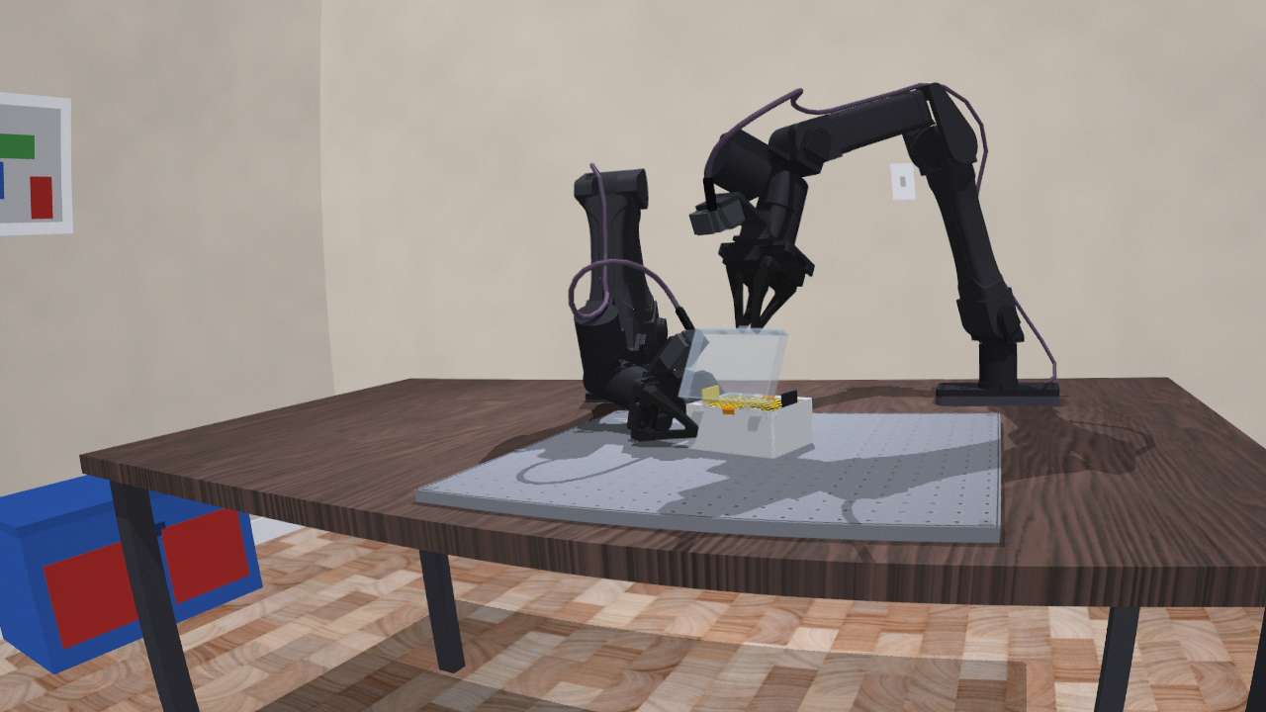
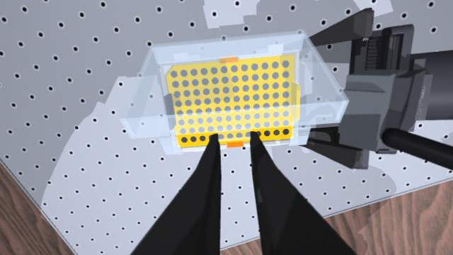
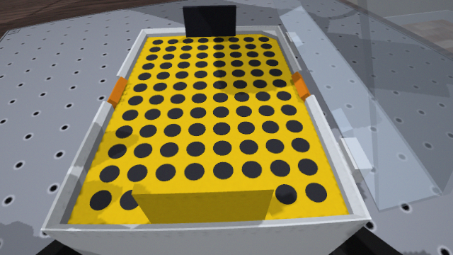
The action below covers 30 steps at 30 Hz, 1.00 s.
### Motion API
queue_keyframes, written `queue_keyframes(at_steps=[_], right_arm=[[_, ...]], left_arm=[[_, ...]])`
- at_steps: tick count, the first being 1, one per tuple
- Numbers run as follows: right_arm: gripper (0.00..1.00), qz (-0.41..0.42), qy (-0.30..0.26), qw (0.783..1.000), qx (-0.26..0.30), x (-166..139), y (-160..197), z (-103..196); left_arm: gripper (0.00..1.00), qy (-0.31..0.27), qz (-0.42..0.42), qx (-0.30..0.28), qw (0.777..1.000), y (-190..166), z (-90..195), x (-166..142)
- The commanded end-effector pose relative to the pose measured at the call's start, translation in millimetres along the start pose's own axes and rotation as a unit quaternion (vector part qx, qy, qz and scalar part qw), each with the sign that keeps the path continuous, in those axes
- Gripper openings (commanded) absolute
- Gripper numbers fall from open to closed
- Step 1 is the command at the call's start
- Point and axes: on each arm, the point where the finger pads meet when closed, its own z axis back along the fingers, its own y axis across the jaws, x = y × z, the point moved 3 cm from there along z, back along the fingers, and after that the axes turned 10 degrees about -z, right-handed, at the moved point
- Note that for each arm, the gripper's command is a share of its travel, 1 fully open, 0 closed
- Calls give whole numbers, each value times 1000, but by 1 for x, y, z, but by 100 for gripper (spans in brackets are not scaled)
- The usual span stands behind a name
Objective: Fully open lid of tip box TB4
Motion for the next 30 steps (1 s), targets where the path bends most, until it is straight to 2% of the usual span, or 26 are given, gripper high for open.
queue_keyframes(at_steps=[1,8,19,22,30], right_arm=[[83,12,-10,1000,-3,10,-3,1],[83,12,-10,1000,-3,10,-3,1],[83,12,-10,1000,-3,10,-3,1],[83,12,-10,1000,-3,10,-3,1],[83,12,-10,1000,-3,10,-3,1]], left_arm=[[12,3,4,4,1000,2,3,4],[12,-10,9,7,1000,3,5,6],[12,-69,22,10,997,10,10,44],[12,-64,20,8,998,11,8,50],[12,1,2,1,1000,12,-8,49]])
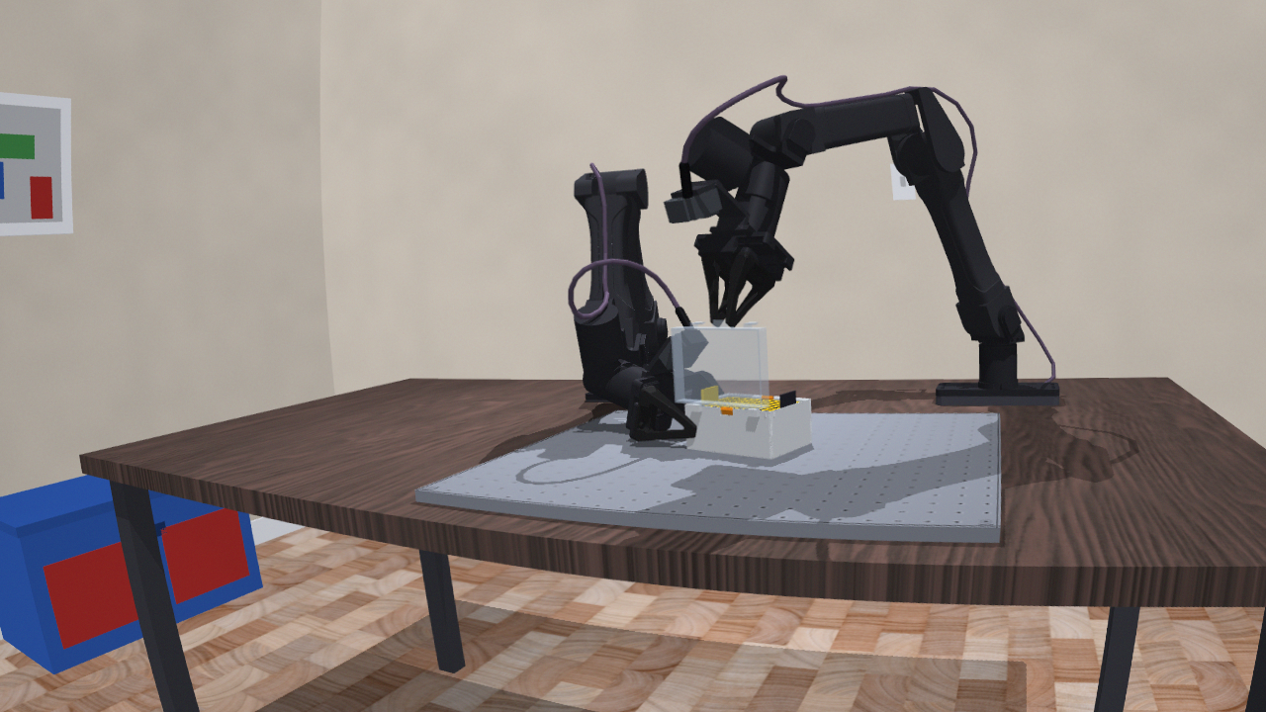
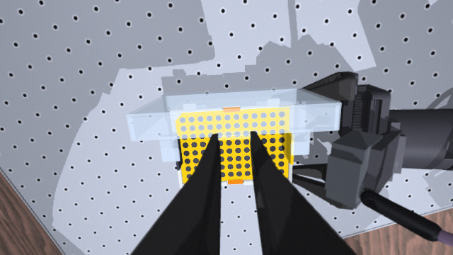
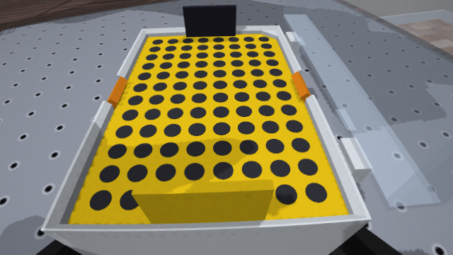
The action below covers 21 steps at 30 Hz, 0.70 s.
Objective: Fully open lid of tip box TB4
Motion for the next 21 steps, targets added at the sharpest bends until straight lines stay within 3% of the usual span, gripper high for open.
queue_keyframes(at_steps=[1,21], right_arm=[[83,11,-10,1000,2,10,-1,1],[83,11,-10,1000,2,10,-1,1]], left_arm=[[12,16,-7,-3,1000,4,5,5],[12,18,-8,1,1000,5,4,6]])
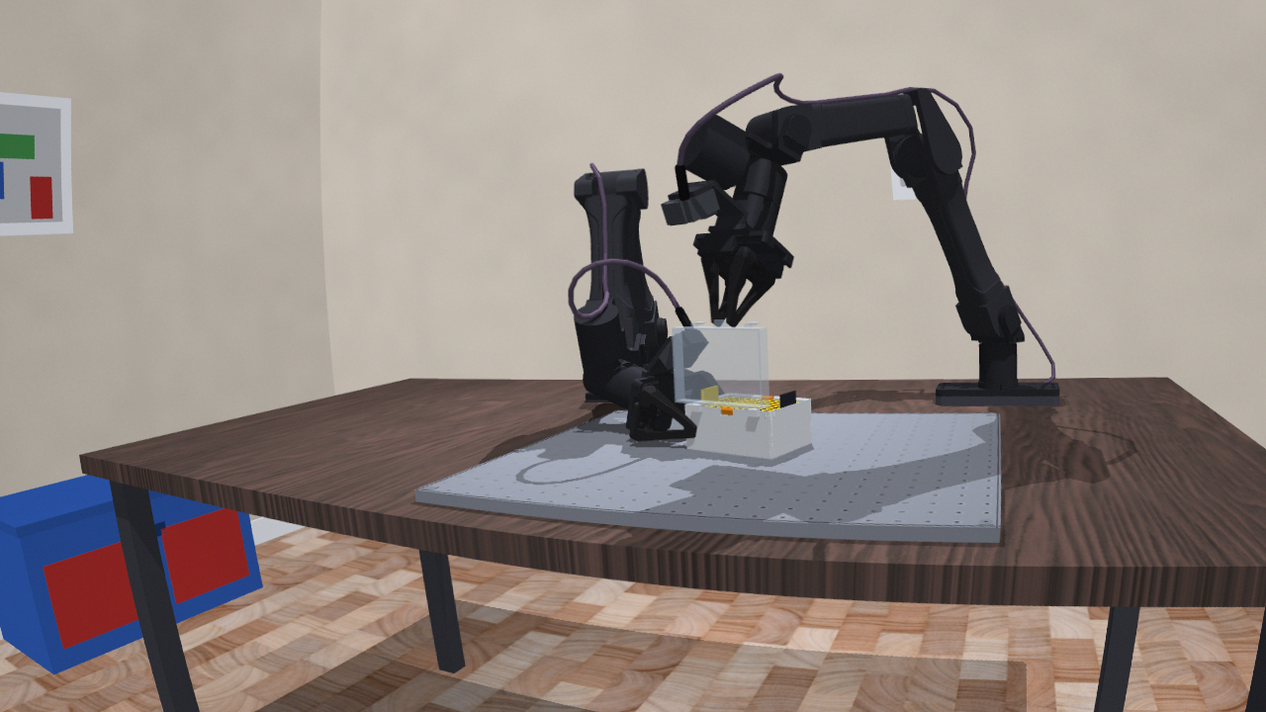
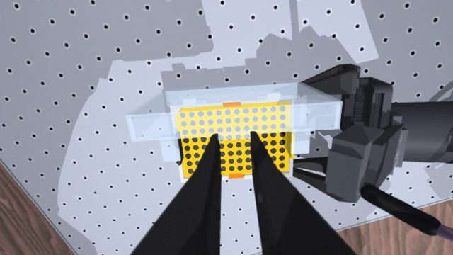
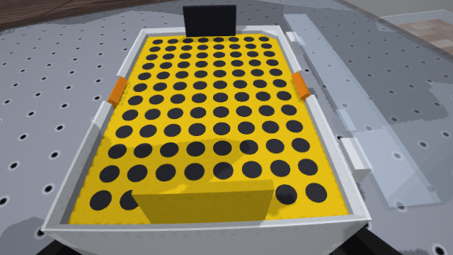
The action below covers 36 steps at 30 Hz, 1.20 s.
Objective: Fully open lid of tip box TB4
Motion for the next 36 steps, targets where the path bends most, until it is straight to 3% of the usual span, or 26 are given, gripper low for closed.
queue_keyframes(at_steps=[1,2,3,28,36], right_arm=[[83,11,-10,1000,2,10,-1,1],[83,11,-10,1000,2,10,-1,1],[83,11,-10,1000,2,10,-1,1],[83,11,-10,1000,2,10,-1,1],[83,11,-10,1000,2,10,-1,1]], left_arm=[[23,0,-2,4,1000,5,3,5],[34,0,-2,4,1000,5,3,5],[38,0,-2,4,1000,5,3,5],[38,-34,4,-1,999,-3,60,14],[38,-4,-1,2,1000,0,35,3]])
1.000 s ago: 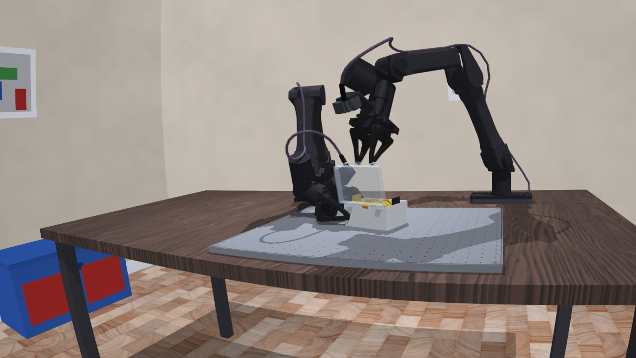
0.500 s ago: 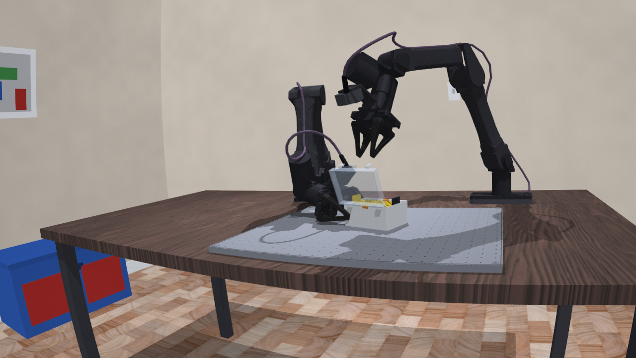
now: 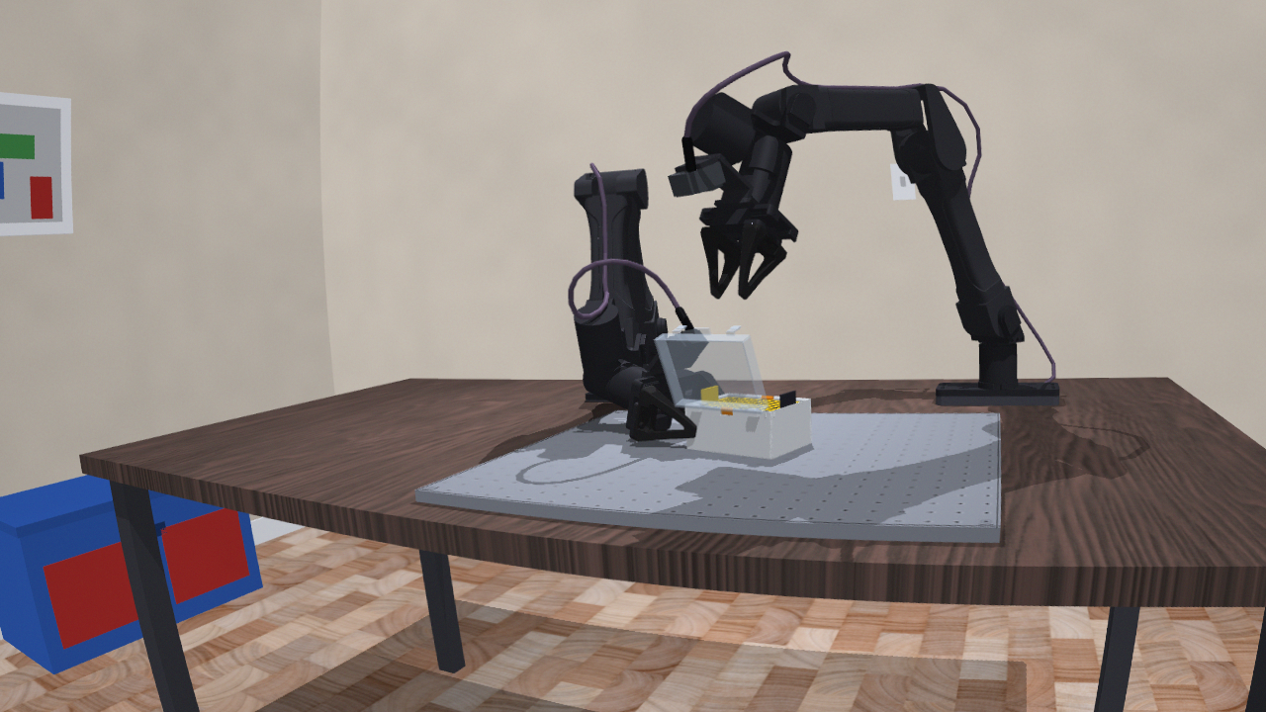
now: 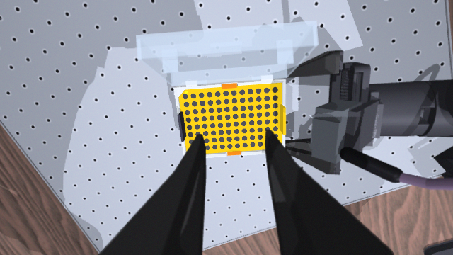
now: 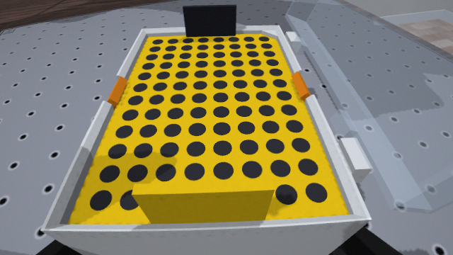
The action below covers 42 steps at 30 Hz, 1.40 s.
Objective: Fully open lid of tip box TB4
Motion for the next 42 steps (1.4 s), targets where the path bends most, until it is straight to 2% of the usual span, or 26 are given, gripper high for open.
queue_keyframes(at_steps=[1,2,7,8,15,20,26,42], right_arm=[[83,11,-10,1000,2,10,-1,1],[83,11,-10,1000,2,10,-1,1],[83,11,-10,1000,2,10,-1,1],[83,11,-10,1000,2,10,-1,1],[83,11,-10,1000,2,10,-1,1],[83,11,-10,1000,2,10,-1,1],[83,11,-10,1000,2,10,-1,1],[83,11,-10,1000,2,10,-1,1]], left_arm=[[38,1,1,3,1000,1,1,1],[38,2,2,3,1000,2,0,1],[95,-59,-27,-28,997,-3,5,24],[100,-77,-36,-35,996,-4,5,30],[100,-155,-79,-60,983,2,-1,45],[100,-183,-90,-65,977,9,-7,41],[100,-171,-87,-61,980,15,-14,29],[100,-172,-90,-63,979,12,-15,31]])
